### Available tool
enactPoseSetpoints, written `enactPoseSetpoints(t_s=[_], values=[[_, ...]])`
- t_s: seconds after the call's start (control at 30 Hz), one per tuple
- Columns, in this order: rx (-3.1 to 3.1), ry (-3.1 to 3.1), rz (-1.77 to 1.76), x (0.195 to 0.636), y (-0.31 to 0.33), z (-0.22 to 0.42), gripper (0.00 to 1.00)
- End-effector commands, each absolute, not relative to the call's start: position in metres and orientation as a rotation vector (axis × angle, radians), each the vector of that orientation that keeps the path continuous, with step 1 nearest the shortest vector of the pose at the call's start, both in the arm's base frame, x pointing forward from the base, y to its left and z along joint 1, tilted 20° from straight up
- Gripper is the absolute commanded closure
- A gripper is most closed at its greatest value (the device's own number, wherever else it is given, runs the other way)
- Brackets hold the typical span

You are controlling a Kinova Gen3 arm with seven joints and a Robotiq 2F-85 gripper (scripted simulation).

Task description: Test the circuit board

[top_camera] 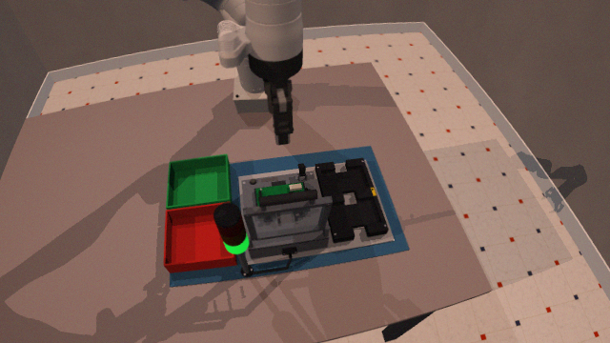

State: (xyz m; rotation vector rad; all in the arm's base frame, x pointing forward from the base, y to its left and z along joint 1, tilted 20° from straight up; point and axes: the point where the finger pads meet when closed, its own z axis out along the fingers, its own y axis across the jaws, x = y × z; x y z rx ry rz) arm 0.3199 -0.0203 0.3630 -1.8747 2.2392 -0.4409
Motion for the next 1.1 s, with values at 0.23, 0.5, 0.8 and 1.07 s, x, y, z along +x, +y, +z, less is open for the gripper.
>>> enactPoseSetpoints(t_s=[0.23, 0.5, 0.8, 1.07], values=[[-1.869, 2.244, -0.439, 0.305, -0.02, 0.357, 0.0], [-1.869, 2.244, -0.439, 0.302, -0.02, 0.356, 0.0], [-1.869, 2.244, -0.439, 0.301, -0.02, 0.356, 0.0], [-1.869, 2.244, -0.439, 0.302, -0.02, 0.355, 0.0]])
